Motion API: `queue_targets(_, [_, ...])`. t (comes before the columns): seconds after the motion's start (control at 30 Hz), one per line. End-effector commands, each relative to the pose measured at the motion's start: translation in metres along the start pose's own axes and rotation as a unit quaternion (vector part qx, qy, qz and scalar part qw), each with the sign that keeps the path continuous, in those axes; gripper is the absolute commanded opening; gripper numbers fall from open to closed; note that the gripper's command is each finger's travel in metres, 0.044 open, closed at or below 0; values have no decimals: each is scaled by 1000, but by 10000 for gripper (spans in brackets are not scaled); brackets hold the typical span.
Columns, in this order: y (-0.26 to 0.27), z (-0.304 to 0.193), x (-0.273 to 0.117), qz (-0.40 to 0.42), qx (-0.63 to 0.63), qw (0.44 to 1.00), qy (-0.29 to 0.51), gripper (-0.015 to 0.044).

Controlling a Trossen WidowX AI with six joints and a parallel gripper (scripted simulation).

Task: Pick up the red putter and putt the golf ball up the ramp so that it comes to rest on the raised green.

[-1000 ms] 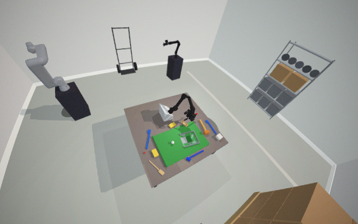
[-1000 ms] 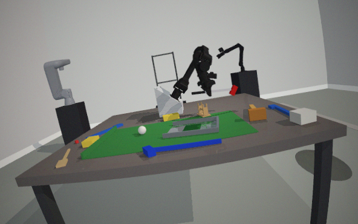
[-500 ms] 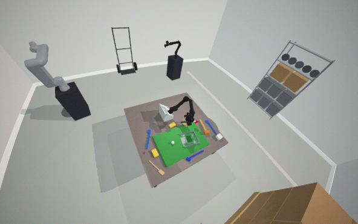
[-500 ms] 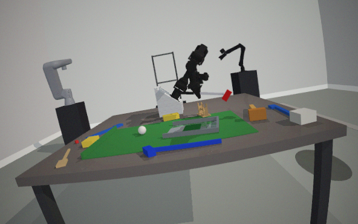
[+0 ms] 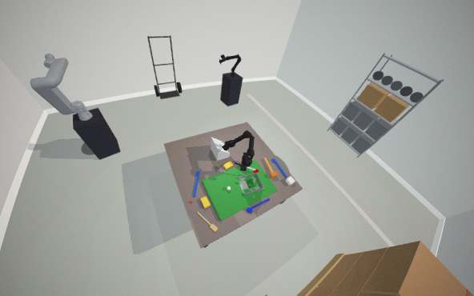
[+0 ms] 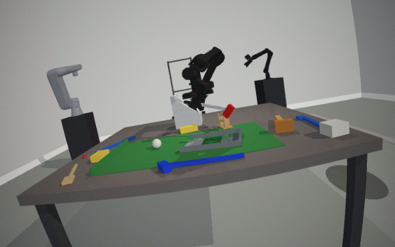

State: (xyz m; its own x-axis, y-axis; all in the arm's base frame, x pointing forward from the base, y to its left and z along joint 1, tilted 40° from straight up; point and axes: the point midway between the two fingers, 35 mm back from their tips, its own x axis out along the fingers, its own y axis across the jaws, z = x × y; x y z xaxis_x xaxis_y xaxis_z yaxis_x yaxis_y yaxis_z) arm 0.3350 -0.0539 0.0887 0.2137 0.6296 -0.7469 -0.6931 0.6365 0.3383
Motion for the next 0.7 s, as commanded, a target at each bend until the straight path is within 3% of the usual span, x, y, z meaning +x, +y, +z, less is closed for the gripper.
queue_targets(0.0, [-25, -20, -7, -11, 61, 998, 2, 0])
queue_targets(0.67, [-104, -131, -17, -20, 325, 945, 21, 0])
